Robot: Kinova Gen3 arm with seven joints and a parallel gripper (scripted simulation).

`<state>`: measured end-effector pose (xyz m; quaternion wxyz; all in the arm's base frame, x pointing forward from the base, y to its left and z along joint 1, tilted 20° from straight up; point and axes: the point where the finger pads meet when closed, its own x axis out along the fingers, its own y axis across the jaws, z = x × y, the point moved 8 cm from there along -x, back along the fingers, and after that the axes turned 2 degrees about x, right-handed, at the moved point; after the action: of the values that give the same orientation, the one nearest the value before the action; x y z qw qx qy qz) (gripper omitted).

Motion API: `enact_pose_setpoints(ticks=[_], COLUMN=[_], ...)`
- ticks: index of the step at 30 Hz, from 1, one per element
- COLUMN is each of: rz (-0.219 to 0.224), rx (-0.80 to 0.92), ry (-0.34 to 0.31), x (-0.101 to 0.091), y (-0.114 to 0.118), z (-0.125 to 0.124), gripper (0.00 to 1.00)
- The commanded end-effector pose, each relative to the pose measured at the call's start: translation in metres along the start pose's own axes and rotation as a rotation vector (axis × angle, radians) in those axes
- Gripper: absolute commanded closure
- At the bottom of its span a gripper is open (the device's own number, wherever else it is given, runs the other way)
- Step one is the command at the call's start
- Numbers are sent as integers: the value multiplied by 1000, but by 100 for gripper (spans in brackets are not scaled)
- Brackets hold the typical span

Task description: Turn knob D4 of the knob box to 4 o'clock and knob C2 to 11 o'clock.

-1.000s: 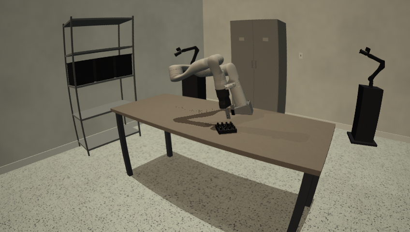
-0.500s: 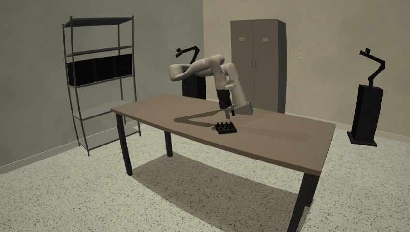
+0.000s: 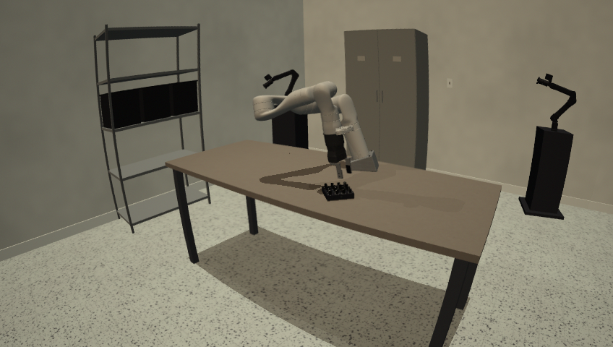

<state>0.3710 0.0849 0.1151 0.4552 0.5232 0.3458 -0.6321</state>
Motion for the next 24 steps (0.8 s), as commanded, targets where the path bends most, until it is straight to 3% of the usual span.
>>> enact_pose_setpoints(ticks=[1, 24], rz=[6, 25], rx=[14, 108], ry=[-2, -14], x=[0, 2], y=[0, -1], z=[0, 1], gripper=[0, 0])
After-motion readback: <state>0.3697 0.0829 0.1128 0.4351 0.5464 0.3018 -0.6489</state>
